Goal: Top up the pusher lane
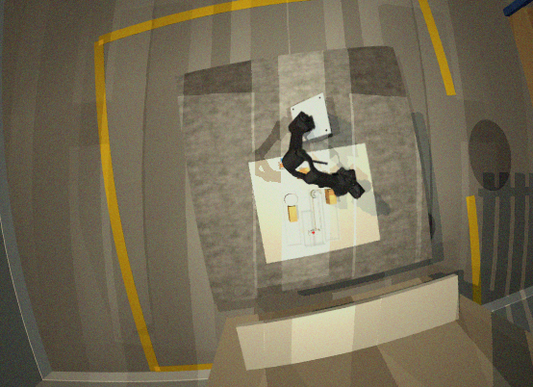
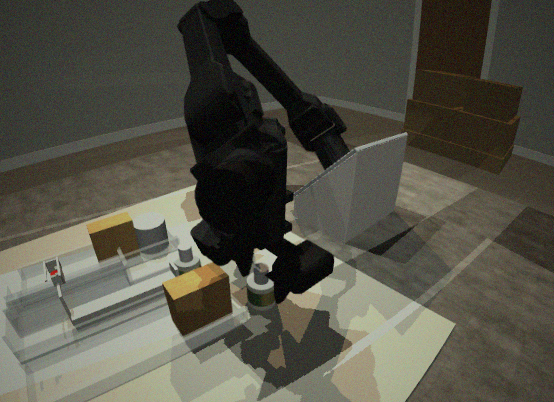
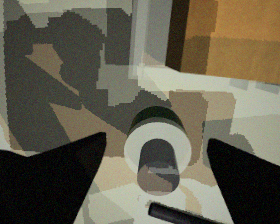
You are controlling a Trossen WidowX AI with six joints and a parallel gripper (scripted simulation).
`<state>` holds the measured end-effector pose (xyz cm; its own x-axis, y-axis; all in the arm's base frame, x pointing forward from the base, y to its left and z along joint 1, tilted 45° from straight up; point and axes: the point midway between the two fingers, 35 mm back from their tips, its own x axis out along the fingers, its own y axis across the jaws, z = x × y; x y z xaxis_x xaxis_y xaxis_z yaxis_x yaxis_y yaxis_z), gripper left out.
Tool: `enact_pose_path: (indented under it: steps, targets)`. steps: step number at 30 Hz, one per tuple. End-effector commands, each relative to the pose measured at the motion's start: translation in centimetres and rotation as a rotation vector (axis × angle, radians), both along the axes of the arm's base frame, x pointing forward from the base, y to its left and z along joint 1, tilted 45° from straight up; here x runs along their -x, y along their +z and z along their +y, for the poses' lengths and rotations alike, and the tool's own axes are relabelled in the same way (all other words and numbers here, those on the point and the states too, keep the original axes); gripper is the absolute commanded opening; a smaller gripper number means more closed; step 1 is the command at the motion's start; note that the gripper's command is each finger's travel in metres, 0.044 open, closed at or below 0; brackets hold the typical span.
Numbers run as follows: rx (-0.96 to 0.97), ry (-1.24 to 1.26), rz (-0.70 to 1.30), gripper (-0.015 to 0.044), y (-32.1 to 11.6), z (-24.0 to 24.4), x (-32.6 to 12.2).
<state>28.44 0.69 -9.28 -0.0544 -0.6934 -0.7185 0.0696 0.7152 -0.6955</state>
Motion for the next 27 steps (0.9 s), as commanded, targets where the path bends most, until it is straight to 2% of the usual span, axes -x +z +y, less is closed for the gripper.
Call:
enact_pose_path:
  steps: [1,4,9,15,27]
  targets:
    - [0.002,0.004,0.001,0.0256,0.0,0.0,0.0]
    - [0.002,0.004,0.001,0.0177,0.0,0.0,0.0]
    - [0.002,0.004,0.001,0.0144,0.0,0.0,0.0]
    - [-0.016,0.052,0.032,0.0000,-0.4,1.1,0.2]
    - [-0.017,0.041,0.025,0.0000,3.6,5.0,-1.0]
